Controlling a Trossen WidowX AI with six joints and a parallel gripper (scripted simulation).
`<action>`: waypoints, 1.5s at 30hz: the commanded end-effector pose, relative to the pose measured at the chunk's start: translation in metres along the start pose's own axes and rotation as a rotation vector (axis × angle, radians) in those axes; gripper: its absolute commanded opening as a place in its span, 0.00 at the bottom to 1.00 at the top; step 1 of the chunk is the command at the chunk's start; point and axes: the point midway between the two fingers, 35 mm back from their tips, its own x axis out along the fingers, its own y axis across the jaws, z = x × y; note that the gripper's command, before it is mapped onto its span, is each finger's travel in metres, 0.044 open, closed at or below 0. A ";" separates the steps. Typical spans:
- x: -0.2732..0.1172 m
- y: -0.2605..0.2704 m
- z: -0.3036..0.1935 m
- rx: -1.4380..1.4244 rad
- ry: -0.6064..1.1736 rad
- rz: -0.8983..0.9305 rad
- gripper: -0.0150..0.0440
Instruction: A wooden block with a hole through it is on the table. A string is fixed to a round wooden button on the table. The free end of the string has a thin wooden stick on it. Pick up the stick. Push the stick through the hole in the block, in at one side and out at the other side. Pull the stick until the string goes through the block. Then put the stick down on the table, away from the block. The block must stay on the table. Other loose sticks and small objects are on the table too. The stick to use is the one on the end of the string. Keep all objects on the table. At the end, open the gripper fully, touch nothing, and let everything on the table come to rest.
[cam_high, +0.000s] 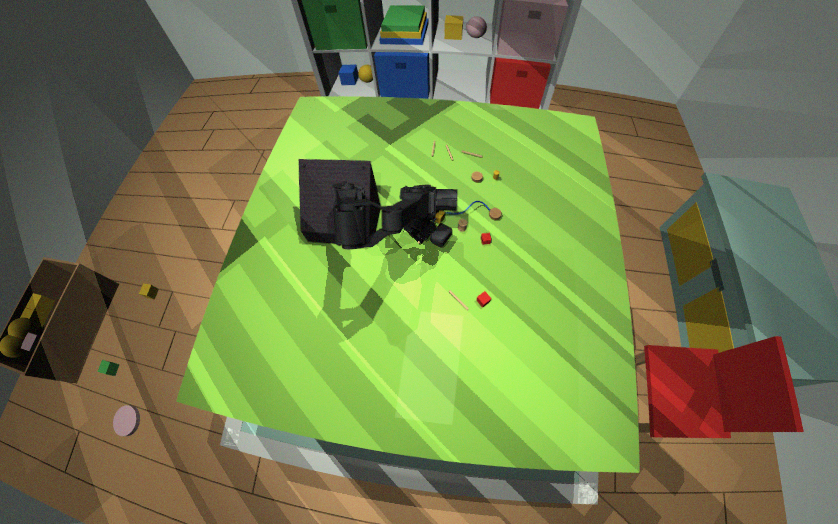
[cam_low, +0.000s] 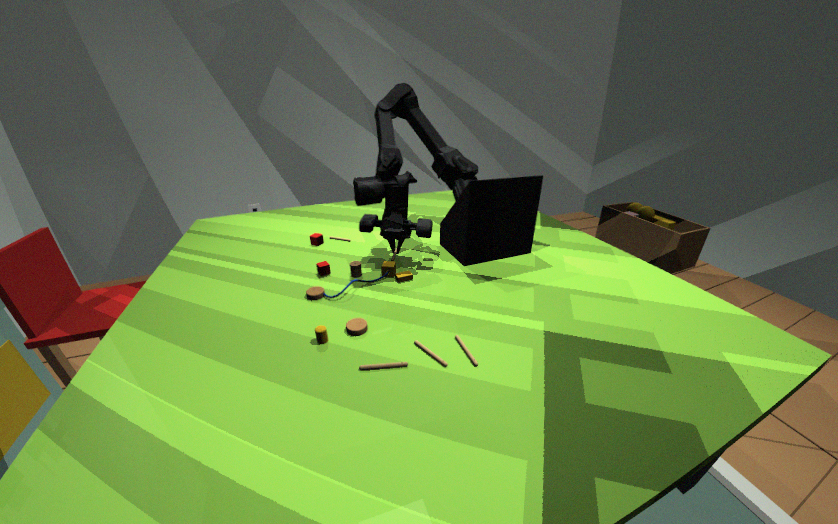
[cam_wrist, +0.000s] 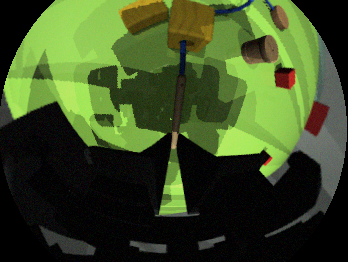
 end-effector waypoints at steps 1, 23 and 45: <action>0.001 0.004 -0.006 0.012 0.009 0.001 0.25; 0.006 0.006 -0.023 0.055 0.011 0.029 0.25; 0.014 0.004 -0.029 0.049 0.009 0.070 0.25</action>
